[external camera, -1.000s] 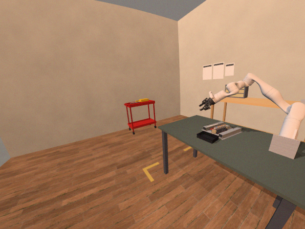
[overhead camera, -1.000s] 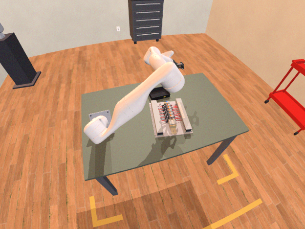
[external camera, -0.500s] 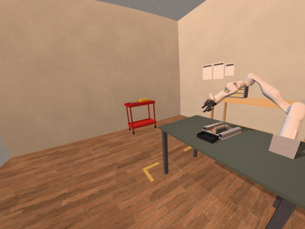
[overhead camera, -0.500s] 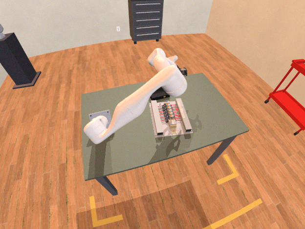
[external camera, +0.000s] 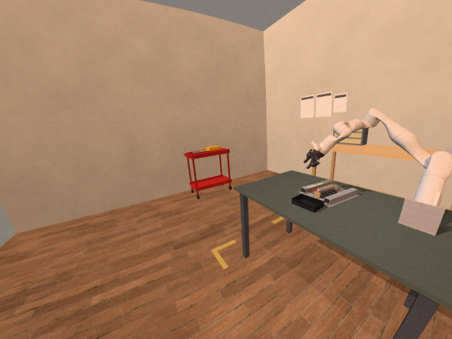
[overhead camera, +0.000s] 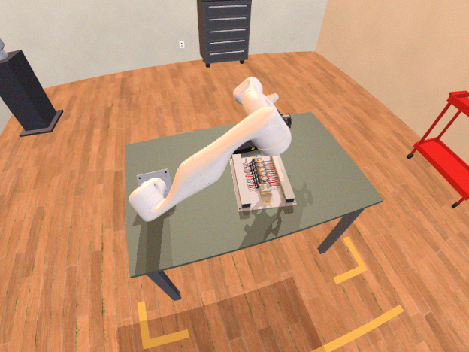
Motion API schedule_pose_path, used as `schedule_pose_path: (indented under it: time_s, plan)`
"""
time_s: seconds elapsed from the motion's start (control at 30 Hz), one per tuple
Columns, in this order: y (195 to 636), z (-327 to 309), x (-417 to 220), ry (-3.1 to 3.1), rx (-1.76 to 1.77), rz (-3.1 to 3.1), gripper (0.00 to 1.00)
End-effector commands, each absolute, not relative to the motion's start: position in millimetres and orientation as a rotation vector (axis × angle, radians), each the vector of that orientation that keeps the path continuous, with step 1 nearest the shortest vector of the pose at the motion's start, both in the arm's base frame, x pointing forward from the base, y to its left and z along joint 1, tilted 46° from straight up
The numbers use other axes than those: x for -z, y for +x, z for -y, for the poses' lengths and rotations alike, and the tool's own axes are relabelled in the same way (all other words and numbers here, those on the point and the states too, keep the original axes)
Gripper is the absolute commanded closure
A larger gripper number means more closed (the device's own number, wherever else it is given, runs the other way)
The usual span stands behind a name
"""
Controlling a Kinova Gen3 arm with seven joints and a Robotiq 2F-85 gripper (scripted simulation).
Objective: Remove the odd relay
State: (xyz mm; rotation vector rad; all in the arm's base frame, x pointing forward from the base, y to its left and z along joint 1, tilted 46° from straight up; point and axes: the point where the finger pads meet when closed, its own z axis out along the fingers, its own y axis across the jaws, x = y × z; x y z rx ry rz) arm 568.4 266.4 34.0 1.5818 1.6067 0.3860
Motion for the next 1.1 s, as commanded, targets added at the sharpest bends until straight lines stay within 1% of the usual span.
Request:
schedule_pose_path:
  time_s: [0.0,0.63,1.07]
  plan:
    - [568.2,-250.1,-40.8,1.58,-0.327,-1.602,0.39]
    - [559.8,-191.0,-60.7,1.587,-0.107,-1.598,0.39]
    - [545.4,-147.2,-76.1,1.601,0.071,-1.61,0.39]
